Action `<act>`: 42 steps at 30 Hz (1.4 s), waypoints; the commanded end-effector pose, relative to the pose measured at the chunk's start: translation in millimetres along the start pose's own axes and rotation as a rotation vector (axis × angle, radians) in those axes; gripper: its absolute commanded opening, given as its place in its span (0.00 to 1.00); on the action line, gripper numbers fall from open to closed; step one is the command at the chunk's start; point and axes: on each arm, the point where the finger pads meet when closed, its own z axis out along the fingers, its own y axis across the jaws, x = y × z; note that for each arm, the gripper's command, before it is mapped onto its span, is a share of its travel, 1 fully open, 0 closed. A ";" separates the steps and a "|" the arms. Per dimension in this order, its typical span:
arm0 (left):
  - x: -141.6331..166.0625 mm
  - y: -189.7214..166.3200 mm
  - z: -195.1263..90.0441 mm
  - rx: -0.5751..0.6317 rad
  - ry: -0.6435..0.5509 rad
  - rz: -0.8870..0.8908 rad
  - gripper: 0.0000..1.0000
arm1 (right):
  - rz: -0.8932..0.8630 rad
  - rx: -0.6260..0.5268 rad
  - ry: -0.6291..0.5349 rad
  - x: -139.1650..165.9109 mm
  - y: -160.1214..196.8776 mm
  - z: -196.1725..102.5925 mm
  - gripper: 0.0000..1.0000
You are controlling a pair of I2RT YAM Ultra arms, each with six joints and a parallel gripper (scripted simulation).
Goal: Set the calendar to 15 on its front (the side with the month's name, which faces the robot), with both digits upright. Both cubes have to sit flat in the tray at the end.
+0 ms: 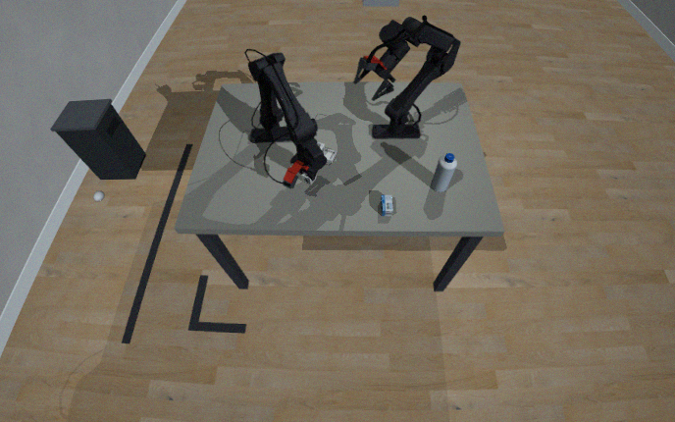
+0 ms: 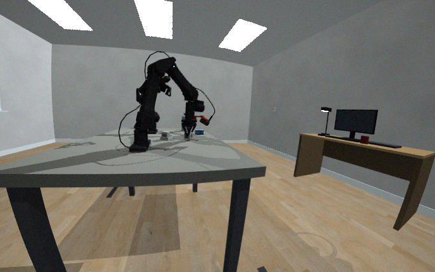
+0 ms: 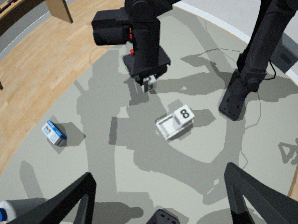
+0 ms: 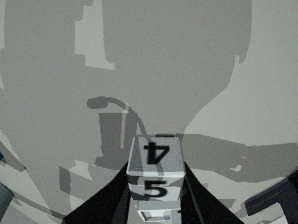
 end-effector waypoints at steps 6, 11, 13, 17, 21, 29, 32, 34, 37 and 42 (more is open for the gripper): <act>-2.5 -0.6 -7.0 0.000 -0.019 0.003 1.00 | 0.013 -0.038 -0.033 -8.3 12.3 -4.7 0.35; -2.5 -0.6 -7.0 0.000 -0.019 0.003 1.00 | 0.013 -0.017 -0.023 -4.3 4.7 4.1 0.35; -2.5 -0.6 -7.0 0.000 -0.019 0.003 1.00 | 0.013 -0.017 -0.023 -4.1 4.4 5.2 0.35; -2.5 -0.6 -7.0 0.000 -0.019 0.003 1.00 | 0.012 -0.017 -0.023 -3.7 3.9 7.2 0.35; -2.5 -0.6 -7.0 0.000 -0.019 0.003 1.00 | 0.012 -0.017 -0.023 -3.3 3.4 9.2 0.35; -2.5 -0.6 -7.0 0.000 -0.019 0.003 1.00 | 0.012 -0.017 -0.023 -3.1 3.0 12.2 0.35; -2.5 -0.6 -7.0 0.000 -0.019 0.003 1.00 | 0.012 -0.017 -0.023 -3.1 3.0 13.2 0.35; -2.5 -0.6 -7.0 0.000 -0.019 0.003 1.00 | 0.012 -0.017 -0.023 -3.1 3.0 14.2 0.35; -2.5 -0.6 -7.0 0.000 -0.019 0.003 1.00 | 0.012 -0.023 -0.026 -3.8 4.5 8.5 0.35; -2.5 -0.6 -7.0 0.000 -0.019 0.003 1.00 | 0.012 -0.012 -0.021 -2.3 1.5 7.2 0.35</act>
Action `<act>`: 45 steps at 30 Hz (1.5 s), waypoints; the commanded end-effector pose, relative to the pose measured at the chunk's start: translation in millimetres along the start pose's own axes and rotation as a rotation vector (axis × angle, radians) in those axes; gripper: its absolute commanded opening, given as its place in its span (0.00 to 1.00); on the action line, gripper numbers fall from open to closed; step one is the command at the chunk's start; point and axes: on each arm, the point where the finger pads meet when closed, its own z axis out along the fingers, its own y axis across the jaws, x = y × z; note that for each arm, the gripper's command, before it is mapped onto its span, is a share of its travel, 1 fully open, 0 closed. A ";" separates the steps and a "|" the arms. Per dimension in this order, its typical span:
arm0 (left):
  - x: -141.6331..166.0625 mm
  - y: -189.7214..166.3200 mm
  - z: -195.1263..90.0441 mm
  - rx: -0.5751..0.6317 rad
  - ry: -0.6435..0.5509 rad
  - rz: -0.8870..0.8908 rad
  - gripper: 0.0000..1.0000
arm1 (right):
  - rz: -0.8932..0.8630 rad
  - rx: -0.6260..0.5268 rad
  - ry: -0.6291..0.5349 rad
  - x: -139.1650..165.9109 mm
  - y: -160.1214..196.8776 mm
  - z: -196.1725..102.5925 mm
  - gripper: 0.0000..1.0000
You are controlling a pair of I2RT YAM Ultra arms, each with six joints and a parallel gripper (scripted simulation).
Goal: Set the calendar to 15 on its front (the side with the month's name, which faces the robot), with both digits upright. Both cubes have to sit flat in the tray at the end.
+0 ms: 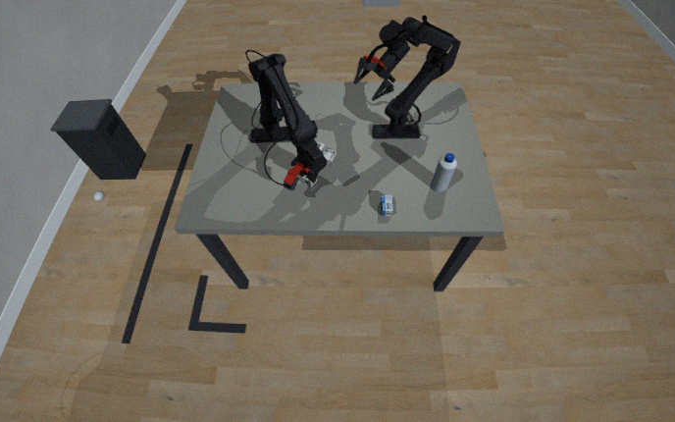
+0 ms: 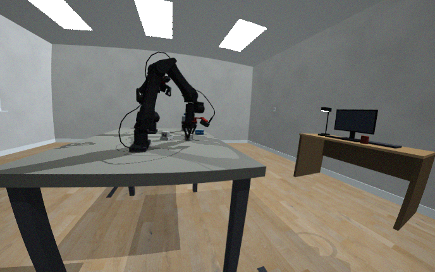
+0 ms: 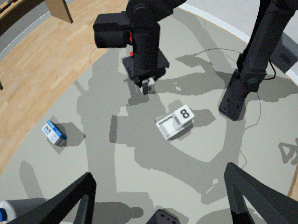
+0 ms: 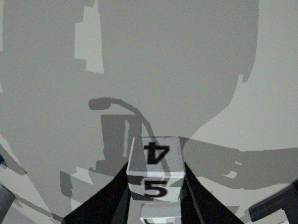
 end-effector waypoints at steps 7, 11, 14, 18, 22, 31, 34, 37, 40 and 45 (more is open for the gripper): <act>-2.5 -0.6 -7.0 0.000 -0.019 0.003 1.00 | 0.010 0.001 -0.014 -1.4 -1.8 -5.7 0.63; -2.5 -0.6 -7.0 0.000 -0.019 0.003 1.00 | 0.000 -0.021 -0.026 -5.1 -1.9 -13.9 0.64; -2.5 -0.6 -7.0 0.000 -0.019 0.003 1.00 | 0.000 -0.031 -0.031 -6.2 -1.8 -17.7 0.64; -2.5 -0.6 -7.0 0.000 -0.019 0.003 1.00 | 0.001 -0.043 -0.037 -8.0 -0.4 -23.2 0.64; -2.5 -0.6 -7.0 0.000 -0.019 0.003 1.00 | -0.002 -0.049 -0.040 -8.1 2.1 -35.9 0.64; -2.5 -0.6 -7.0 0.000 -0.019 0.003 1.00 | 0.011 -0.049 -0.040 -9.3 1.2 -66.3 1.00; -2.5 -0.6 -7.0 0.000 -0.019 0.003 1.00 | 0.004 -0.049 -0.040 -6.9 1.9 -78.2 1.00; -2.5 -0.6 -7.0 0.000 -0.019 0.003 1.00 | 0.000 -0.017 -0.023 -2.5 2.5 -73.3 1.00; -2.5 -0.6 -7.0 0.000 -0.019 0.003 1.00 | 0.002 -0.001 -0.015 -0.5 2.5 -63.9 1.00; -2.5 -0.6 -7.0 0.000 -0.019 0.003 1.00 | -0.071 0.007 0.033 11.1 -1.9 -65.4 0.66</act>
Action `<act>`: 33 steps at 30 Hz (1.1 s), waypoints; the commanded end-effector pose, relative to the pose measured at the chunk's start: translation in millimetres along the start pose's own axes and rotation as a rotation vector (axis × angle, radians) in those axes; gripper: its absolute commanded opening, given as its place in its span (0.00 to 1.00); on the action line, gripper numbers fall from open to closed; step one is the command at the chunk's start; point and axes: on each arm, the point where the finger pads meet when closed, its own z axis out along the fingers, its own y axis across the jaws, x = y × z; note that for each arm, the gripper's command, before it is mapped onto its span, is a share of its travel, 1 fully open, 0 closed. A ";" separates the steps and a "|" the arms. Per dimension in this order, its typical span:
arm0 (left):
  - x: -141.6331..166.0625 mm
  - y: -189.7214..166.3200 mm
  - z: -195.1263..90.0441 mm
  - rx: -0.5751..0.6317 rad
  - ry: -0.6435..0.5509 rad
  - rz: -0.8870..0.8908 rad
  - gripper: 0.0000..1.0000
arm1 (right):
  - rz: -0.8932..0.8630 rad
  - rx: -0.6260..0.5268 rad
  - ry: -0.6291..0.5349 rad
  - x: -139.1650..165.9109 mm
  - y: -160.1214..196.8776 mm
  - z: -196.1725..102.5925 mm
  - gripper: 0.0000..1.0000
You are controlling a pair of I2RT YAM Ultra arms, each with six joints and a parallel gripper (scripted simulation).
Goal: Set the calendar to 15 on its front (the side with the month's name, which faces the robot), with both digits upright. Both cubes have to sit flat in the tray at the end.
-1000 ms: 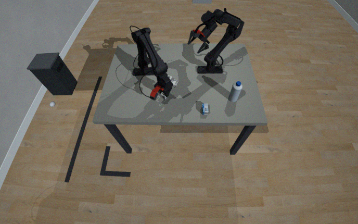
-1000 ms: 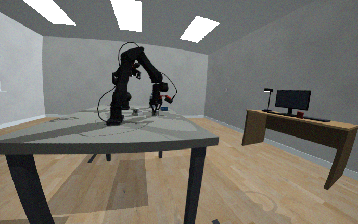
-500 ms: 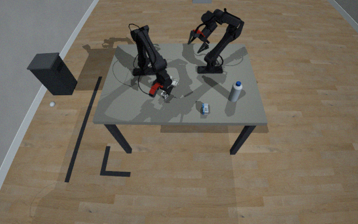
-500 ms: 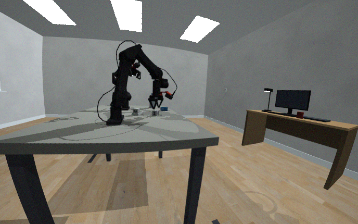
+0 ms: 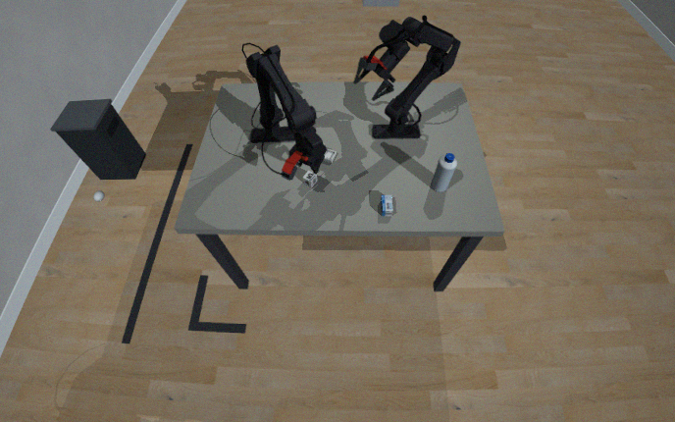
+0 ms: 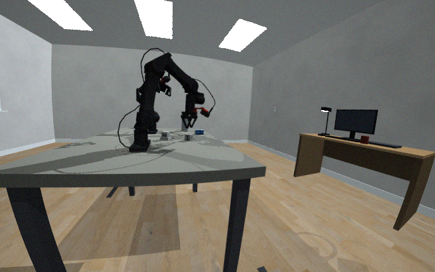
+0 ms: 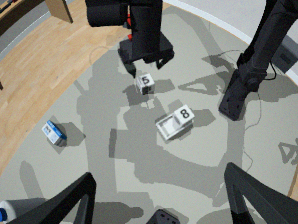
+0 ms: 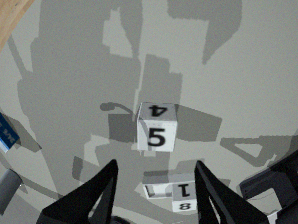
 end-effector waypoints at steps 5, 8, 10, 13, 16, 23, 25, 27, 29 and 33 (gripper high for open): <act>-2.5 -0.6 -7.0 0.000 -0.019 0.003 1.00 | -0.195 0.026 0.092 30.8 -12.8 -7.4 0.64; -2.5 -0.6 -7.0 0.000 -0.019 0.003 1.00 | -0.379 0.041 0.160 59.7 -25.0 -9.2 0.64; -2.5 -0.6 -7.0 0.000 -0.019 0.003 1.00 | -0.471 0.043 0.178 70.4 -29.9 -9.7 0.64; -2.5 -0.6 -7.0 0.000 -0.019 0.003 1.00 | -0.616 0.042 0.196 84.6 -36.6 -10.0 0.64; -2.5 -0.6 -7.0 0.000 -0.019 0.003 1.00 | -0.763 0.024 0.197 95.9 -38.8 -9.2 0.64; -2.5 -0.6 -7.0 0.000 -0.019 0.003 1.00 | -1.027 -0.006 0.167 109.6 -40.2 -6.6 0.64; -2.5 -0.6 -7.0 0.000 -0.019 0.003 1.00 | -1.139 -0.009 0.144 114.4 -42.0 -5.1 0.64; -2.5 -0.6 -7.0 0.000 -0.019 0.003 1.00 | -1.226 -0.015 0.125 118.2 -42.4 -3.9 0.64; -2.5 -0.6 -7.0 0.000 -0.019 0.003 1.00 | -1.319 -0.021 0.101 121.3 -42.2 -2.6 0.64; -2.5 -0.6 -7.0 0.000 -0.019 0.003 1.00 | -1.494 -0.028 0.038 125.2 -39.6 -0.1 0.64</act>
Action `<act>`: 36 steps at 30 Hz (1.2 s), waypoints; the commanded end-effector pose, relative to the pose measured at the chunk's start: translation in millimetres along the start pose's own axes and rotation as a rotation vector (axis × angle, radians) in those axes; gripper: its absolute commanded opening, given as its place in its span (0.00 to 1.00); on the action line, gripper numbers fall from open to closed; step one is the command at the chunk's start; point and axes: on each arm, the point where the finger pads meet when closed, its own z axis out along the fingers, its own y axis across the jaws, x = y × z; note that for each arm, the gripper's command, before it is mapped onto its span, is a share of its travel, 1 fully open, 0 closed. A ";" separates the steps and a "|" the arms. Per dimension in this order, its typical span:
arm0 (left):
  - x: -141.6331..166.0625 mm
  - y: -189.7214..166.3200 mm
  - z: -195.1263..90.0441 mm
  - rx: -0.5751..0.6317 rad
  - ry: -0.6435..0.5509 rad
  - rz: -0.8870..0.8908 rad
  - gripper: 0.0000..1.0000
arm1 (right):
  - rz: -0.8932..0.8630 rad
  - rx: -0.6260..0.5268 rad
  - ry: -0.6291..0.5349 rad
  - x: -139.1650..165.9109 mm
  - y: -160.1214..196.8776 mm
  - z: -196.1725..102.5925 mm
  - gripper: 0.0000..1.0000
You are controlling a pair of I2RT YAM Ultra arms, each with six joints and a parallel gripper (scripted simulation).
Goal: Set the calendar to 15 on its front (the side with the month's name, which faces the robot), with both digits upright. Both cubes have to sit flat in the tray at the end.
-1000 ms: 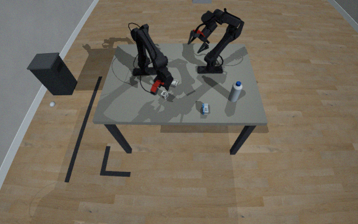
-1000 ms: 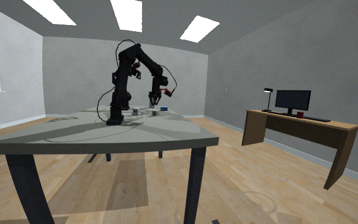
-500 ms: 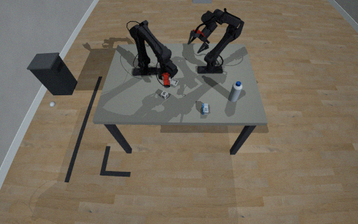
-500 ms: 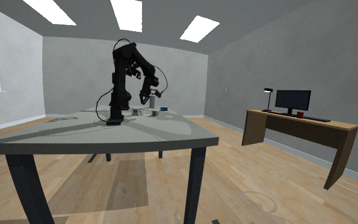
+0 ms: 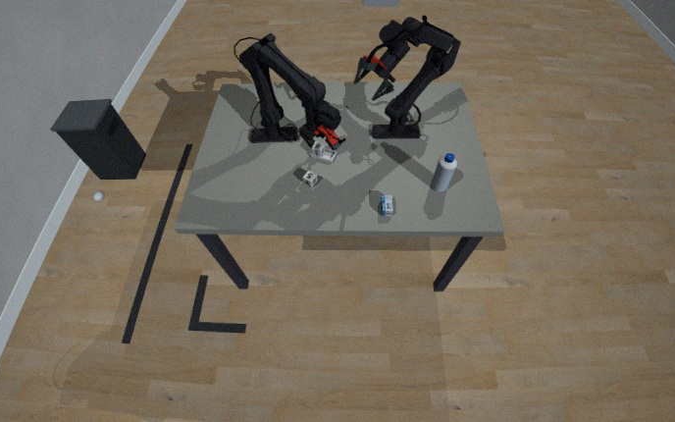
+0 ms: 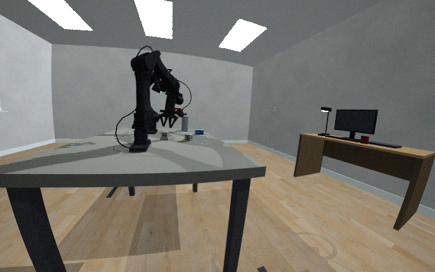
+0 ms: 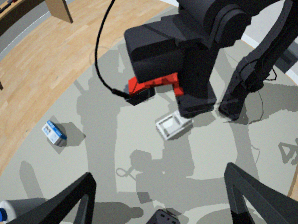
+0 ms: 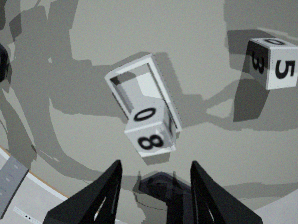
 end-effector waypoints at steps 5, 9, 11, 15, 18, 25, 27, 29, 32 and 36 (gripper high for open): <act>-2.5 -0.6 -7.0 0.000 -0.019 0.003 1.00 | -0.312 0.072 -0.119 -10.3 2.1 2.4 0.64; -2.5 -0.6 -7.0 0.000 -0.019 0.003 1.00 | -0.397 0.097 -0.120 -6.3 6.3 8.7 0.64; -2.5 -0.6 -7.0 0.000 -0.019 0.003 1.00 | -0.412 0.099 -0.114 -3.3 8.0 11.1 0.64; -2.5 -0.6 -7.0 0.000 -0.019 0.003 1.00 | -0.394 0.087 -0.095 1.6 8.1 12.1 0.64; -2.5 -0.6 -7.0 0.000 -0.019 0.003 1.00 | -0.394 0.087 -0.095 1.6 8.1 12.0 0.64; -2.5 -0.6 -7.0 0.000 -0.019 0.003 1.00 | -0.395 0.088 -0.089 -4.4 6.5 22.8 0.64; -2.5 -0.6 -7.0 0.000 -0.019 0.003 1.00 | -0.394 0.088 -0.090 -5.7 6.1 25.6 0.64; -2.5 -0.6 -7.0 0.000 -0.019 0.003 1.00 | -0.394 0.088 -0.090 -6.5 5.9 28.5 0.64; -2.5 -0.6 -7.0 0.000 -0.019 0.003 1.00 | -0.397 0.088 -0.089 -6.7 6.1 33.1 0.64; -2.5 -0.6 -7.0 0.000 -0.019 0.003 1.00 | -0.397 0.088 -0.089 -7.3 5.7 39.0 0.64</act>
